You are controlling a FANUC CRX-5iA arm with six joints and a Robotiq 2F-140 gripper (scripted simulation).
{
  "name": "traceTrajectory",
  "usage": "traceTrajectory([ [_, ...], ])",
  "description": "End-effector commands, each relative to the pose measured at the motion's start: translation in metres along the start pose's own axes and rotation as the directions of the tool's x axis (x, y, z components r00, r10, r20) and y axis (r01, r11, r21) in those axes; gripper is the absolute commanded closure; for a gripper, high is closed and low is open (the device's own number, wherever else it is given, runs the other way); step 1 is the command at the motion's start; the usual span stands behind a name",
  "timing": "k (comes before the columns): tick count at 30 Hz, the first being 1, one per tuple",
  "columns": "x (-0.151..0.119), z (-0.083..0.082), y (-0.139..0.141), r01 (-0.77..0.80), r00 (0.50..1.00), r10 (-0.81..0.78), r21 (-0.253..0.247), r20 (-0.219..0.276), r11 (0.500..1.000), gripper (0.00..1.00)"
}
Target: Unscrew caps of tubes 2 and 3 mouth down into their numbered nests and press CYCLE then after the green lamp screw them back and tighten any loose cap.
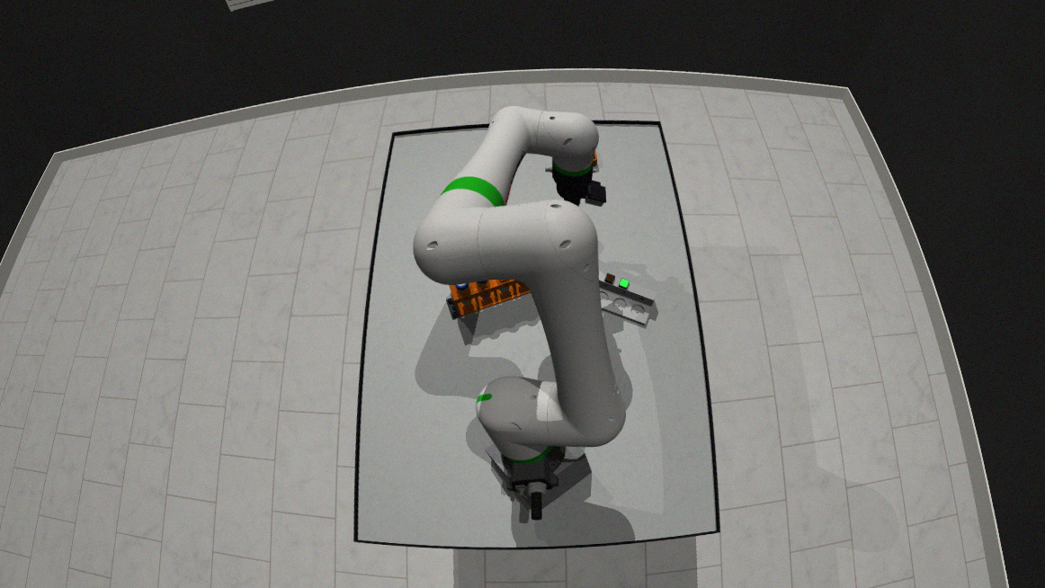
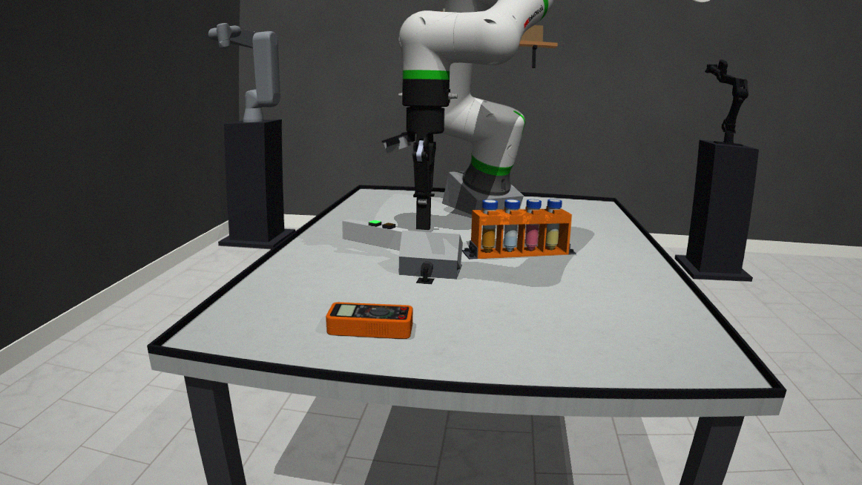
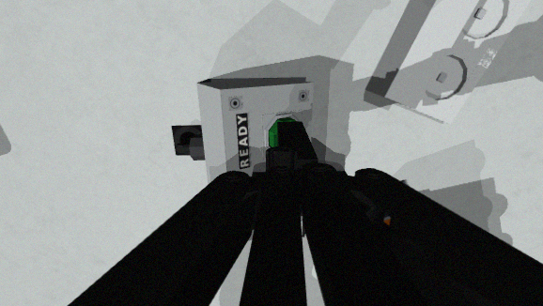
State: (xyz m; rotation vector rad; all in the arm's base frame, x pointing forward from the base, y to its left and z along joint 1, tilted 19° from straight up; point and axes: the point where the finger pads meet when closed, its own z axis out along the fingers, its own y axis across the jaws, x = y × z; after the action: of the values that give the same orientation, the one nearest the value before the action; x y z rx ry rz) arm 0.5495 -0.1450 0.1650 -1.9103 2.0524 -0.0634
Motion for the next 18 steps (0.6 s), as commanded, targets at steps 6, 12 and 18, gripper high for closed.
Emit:
traceTrajectory([
  [6, 0.0003, 0.0007, -0.0007, 0.0, 1.0, 0.0, 0.002, -0.001, 1.0, 0.9],
  [12, 0.0003, 0.0027, -0.0007, 0.0, 1.0, 0.0, 0.002, -0.001, 1.0, 0.9],
  [18, 0.0003, 0.0047, -0.0007, 0.0, 1.0, 0.0, 0.002, -0.001, 1.0, 0.9],
])
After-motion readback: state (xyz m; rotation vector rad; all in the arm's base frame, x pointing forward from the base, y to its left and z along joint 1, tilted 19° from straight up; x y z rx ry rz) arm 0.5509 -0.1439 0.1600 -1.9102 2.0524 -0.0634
